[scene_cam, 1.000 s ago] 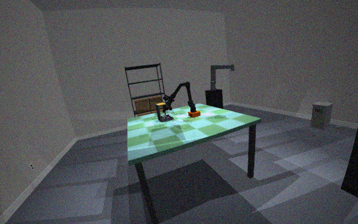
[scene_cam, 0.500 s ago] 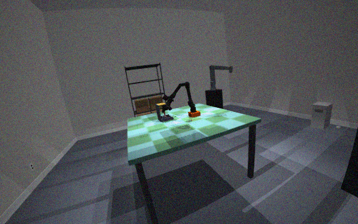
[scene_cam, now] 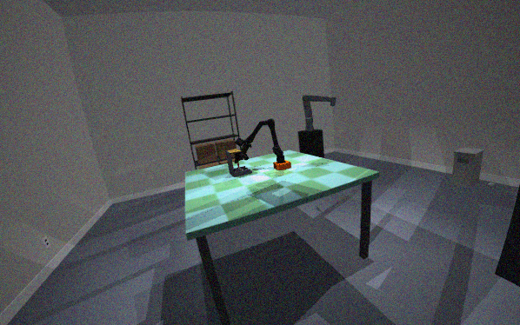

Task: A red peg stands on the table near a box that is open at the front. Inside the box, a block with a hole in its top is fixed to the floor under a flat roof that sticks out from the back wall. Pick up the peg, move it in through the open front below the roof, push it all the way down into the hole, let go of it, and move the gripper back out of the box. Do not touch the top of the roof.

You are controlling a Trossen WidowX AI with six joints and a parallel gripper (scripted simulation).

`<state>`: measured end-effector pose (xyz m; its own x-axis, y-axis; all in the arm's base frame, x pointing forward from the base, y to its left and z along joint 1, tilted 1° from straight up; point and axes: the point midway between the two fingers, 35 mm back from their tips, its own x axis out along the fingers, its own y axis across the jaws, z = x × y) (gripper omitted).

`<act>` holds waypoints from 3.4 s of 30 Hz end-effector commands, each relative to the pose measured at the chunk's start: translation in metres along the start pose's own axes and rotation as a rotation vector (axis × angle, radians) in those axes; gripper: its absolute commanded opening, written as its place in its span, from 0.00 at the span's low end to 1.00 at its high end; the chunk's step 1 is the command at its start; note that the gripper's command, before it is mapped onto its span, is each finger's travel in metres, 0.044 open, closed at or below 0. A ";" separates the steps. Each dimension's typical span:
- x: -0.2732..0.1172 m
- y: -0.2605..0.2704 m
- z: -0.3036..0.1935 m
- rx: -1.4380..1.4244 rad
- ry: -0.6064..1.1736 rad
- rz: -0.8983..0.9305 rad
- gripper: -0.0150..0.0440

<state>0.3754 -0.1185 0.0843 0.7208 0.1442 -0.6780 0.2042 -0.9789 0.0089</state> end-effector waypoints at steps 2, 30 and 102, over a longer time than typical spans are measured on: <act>0.002 0.002 -0.001 0.003 0.001 0.004 0.25; 0.022 0.000 0.022 0.004 0.001 0.004 0.25; -0.037 -0.004 0.074 0.003 -0.009 0.004 0.85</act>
<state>0.3052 -0.1271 0.0463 0.7116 0.1417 -0.6882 0.1968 -0.9804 0.0015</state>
